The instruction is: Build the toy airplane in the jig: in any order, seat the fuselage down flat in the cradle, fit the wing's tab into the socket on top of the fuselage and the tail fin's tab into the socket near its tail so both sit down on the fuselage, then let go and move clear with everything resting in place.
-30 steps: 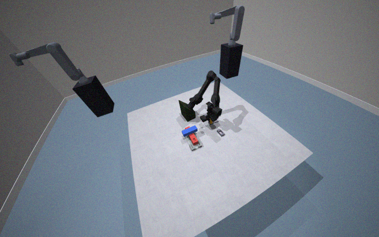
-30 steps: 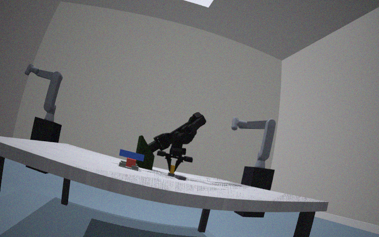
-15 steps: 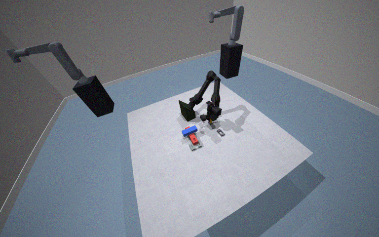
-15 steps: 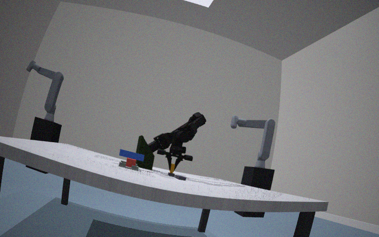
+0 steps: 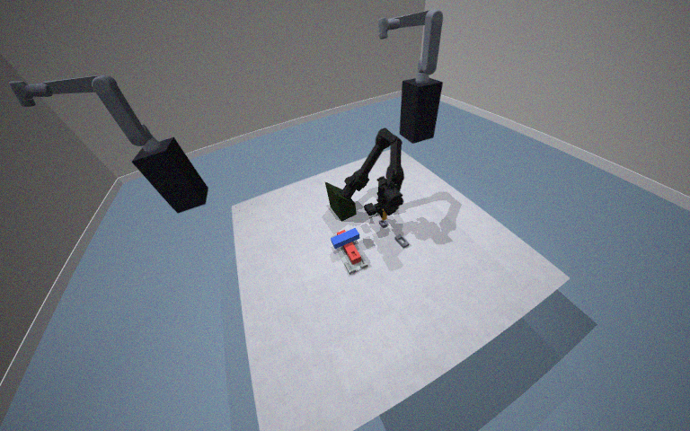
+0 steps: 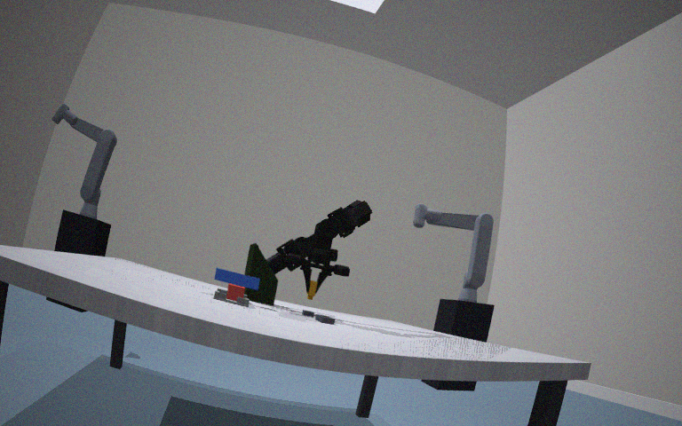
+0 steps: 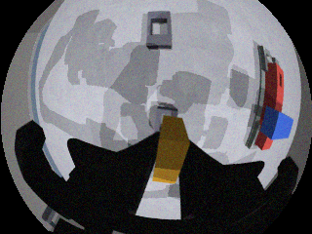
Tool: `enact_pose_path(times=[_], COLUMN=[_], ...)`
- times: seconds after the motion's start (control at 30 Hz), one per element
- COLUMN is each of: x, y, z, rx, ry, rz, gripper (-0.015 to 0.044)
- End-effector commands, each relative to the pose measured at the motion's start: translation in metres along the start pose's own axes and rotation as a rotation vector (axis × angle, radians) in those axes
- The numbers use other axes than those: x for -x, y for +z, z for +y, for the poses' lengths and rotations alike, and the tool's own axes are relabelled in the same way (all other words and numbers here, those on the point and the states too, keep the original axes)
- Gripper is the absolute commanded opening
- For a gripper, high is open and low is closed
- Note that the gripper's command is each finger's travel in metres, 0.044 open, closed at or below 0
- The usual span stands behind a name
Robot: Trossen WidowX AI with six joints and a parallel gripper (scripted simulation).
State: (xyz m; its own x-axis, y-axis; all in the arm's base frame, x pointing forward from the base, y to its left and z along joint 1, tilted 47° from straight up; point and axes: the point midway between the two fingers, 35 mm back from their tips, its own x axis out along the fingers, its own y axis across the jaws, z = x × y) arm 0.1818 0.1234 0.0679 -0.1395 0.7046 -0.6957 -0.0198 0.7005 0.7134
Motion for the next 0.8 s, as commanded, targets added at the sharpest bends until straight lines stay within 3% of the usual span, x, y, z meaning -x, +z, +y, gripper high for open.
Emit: enact_pose_path(times=[0.0,0.77], x=[0.012,0.082], y=[0.002,-0.007], z=[-0.001,0.001], rx=[0.005,0.003], ry=[-0.008,0.014], rz=[-0.003,0.004], gripper=[0.0000,0.0000])
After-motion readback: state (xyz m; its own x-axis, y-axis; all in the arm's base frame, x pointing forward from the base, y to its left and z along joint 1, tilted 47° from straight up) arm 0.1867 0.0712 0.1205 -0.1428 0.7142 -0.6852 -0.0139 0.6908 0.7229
